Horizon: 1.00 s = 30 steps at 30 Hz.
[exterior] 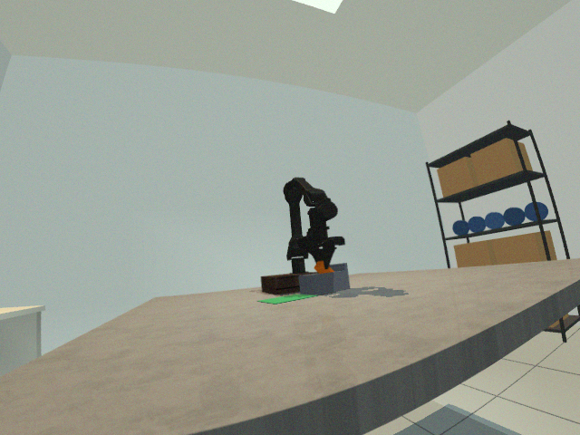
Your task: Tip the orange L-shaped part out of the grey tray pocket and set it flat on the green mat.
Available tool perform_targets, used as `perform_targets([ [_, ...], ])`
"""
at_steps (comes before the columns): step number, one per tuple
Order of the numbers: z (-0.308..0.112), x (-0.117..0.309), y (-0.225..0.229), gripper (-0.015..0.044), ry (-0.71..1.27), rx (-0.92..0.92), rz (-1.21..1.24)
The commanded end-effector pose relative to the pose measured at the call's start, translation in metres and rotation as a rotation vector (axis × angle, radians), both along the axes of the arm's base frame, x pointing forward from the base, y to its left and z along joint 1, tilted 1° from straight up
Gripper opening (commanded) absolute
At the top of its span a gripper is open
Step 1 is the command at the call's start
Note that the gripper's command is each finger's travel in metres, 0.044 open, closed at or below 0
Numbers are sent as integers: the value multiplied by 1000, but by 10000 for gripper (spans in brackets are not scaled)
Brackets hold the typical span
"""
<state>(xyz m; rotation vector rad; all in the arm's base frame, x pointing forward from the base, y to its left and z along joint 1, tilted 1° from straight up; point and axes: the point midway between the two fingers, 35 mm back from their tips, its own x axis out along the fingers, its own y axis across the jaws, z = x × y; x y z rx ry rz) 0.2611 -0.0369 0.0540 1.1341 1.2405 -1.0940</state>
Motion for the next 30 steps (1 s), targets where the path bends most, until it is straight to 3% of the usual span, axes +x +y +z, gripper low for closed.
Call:
perform_targets([
  [1, 9, 2, 0, 0, -10, 1, -3],
  [30, 53, -1, 0, 0, -7, 1, -4],
])
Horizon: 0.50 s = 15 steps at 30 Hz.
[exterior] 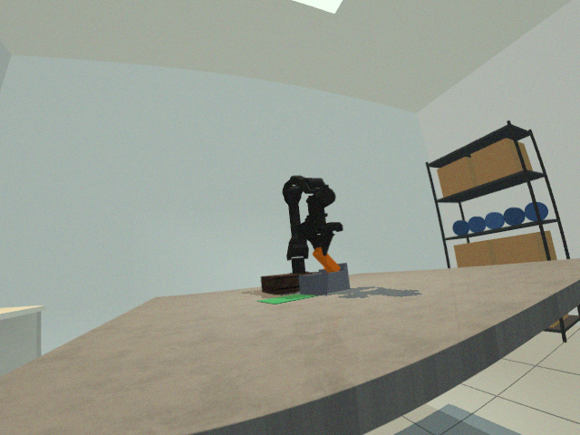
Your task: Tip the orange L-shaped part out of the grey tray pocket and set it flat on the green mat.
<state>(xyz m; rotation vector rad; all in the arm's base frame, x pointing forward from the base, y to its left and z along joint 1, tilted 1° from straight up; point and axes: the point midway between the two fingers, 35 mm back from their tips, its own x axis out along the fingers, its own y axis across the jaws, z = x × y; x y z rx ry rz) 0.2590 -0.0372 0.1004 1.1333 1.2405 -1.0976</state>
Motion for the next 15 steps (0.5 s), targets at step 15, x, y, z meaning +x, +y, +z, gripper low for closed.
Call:
perform_targets([
  [15, 30, 1, 0, 0, -10, 3, -3],
])
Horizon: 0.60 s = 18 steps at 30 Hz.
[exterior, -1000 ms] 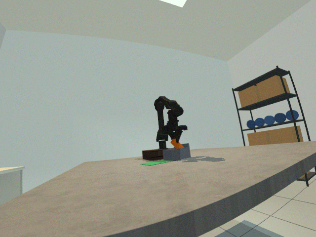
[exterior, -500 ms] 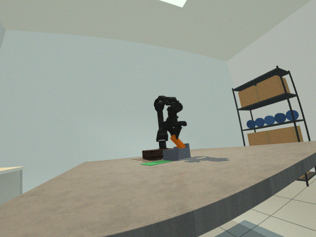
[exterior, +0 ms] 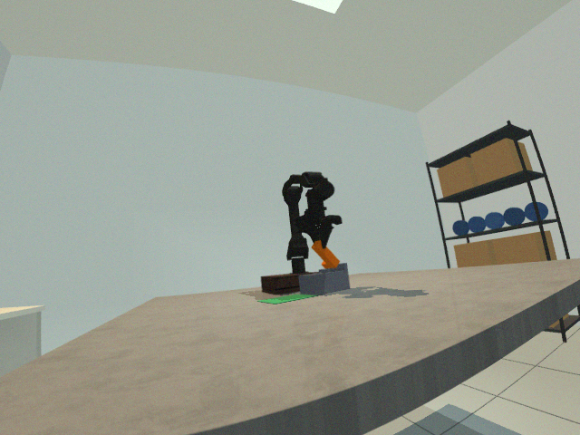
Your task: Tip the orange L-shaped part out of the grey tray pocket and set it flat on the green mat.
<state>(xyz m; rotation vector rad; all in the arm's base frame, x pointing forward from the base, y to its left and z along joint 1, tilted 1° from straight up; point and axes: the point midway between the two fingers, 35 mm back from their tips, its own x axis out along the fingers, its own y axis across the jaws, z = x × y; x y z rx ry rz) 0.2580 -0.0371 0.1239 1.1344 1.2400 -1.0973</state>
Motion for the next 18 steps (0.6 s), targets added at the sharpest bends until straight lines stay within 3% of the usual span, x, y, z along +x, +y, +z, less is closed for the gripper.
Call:
perform_targets([
  [1, 9, 1, 0, 0, -9, 2, -2],
  [18, 11, 1, -17, 0, -9, 0, -2],
])
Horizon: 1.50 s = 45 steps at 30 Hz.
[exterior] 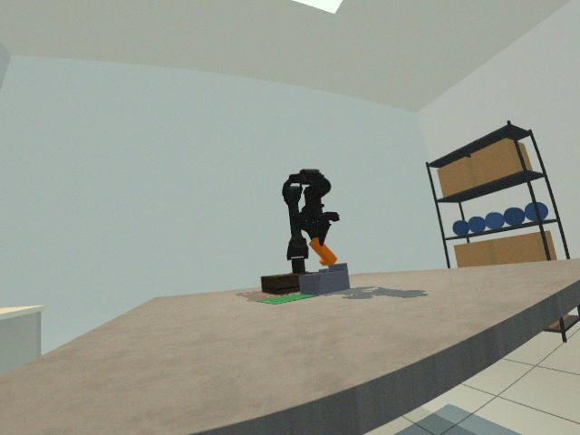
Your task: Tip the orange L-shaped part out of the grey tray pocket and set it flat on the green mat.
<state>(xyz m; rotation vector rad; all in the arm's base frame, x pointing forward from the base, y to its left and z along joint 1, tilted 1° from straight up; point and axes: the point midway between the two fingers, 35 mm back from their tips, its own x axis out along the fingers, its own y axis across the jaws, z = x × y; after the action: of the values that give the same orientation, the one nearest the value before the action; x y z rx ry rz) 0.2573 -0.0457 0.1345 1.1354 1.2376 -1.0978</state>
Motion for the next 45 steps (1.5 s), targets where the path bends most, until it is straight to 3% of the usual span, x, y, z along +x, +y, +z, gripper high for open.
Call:
perform_targets([
  [1, 0, 2, -13, 0, -7, 1, -1],
  [32, 0, 6, -152, 0, -7, -14, -1],
  [45, -10, 7, -158, 0, -7, -15, -1],
])
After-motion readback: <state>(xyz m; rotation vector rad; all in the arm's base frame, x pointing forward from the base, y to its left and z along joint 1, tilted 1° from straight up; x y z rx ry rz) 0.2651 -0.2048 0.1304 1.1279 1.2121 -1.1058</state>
